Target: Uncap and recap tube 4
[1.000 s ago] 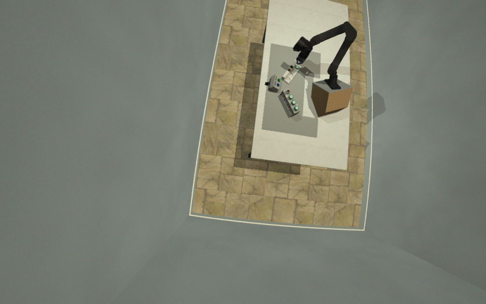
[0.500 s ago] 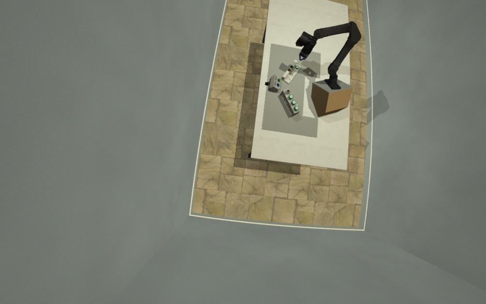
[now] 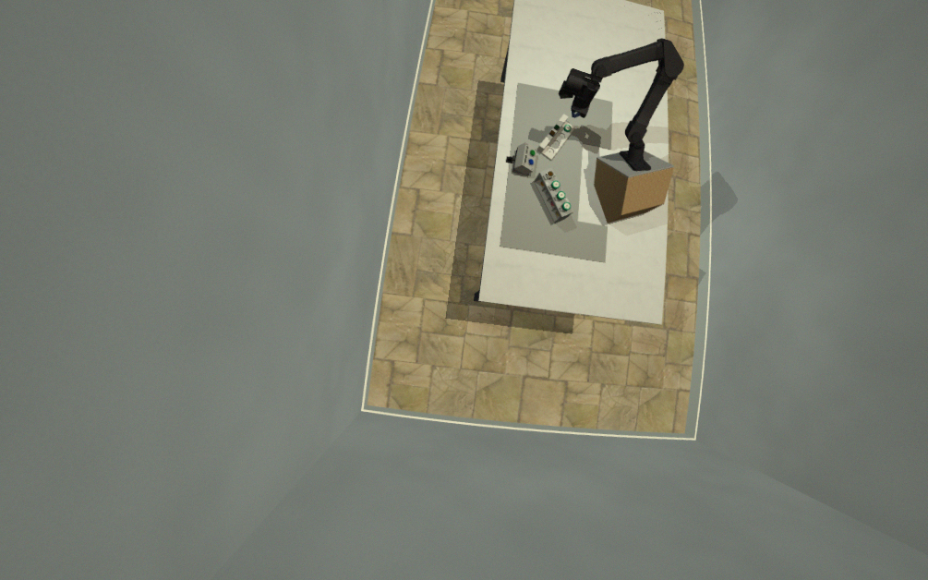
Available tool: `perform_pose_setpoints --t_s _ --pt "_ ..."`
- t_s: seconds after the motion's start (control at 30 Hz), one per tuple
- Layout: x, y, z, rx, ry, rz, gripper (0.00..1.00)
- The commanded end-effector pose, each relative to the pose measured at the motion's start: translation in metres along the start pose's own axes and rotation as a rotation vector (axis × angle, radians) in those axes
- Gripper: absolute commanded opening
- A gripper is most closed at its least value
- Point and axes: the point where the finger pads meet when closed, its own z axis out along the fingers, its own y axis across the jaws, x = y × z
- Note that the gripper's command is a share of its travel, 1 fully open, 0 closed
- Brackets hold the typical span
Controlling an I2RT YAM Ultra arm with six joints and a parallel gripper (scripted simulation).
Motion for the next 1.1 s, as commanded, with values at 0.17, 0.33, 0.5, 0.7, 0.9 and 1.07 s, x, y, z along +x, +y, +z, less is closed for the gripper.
perform_pose_setpoints --t_s 0.17,0.33,0.5,0.7,0.9,1.07 --pt "-0.034 0.052 0.005 0.013 -0.036 -0.303 0.00" --pt "-0.044 0.075 0.009 0.012 -0.036 -0.291 0.00" --pt "-0.060 0.114 0.017 0.010 -0.037 -0.291 0.00" --pt "-0.078 0.161 0.026 0.008 -0.038 -0.291 0.00" --pt "-0.086 0.189 0.032 0.013 -0.020 -0.308 0.00" --pt "-0.101 0.227 0.039 0.013 -0.021 -0.309 0.00"
